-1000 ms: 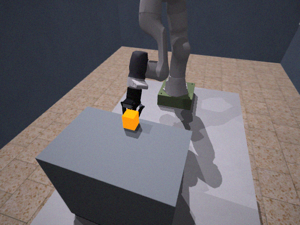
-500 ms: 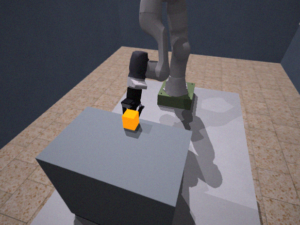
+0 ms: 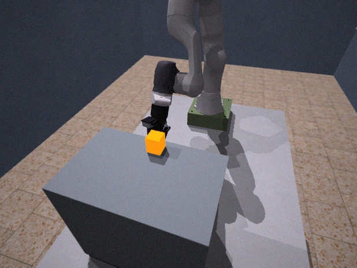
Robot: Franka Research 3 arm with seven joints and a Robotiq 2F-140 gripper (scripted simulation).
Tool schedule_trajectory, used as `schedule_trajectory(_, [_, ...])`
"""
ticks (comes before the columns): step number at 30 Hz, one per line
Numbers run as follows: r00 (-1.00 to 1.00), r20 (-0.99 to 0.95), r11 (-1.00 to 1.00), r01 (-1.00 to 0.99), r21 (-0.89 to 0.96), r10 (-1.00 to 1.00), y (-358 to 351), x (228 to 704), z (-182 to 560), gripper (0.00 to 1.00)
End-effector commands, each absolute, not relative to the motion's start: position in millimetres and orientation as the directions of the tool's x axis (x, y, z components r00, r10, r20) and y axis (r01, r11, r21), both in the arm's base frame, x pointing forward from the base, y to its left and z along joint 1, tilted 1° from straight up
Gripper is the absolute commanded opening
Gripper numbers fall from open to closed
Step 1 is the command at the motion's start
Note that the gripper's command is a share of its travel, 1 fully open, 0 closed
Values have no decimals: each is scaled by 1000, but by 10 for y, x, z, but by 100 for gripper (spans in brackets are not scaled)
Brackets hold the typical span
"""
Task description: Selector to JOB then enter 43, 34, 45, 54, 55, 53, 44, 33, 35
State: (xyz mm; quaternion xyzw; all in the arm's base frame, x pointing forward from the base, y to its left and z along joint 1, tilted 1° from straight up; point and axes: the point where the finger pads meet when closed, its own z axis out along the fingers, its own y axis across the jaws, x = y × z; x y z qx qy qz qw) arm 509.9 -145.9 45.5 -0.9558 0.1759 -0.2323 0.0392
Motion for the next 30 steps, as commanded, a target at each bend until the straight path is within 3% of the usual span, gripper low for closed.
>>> schedule_trajectory(1, [771,406,-871,-440,-220,-492,-1466,5114,466,10])
schedule_trajectory(16, [599,319,-678,-655,-334,-735,-1466,5114,466,10])
schedule_trajectory(30, [332,182,-379,-823,-424,-925,-1466,5114,466,10])
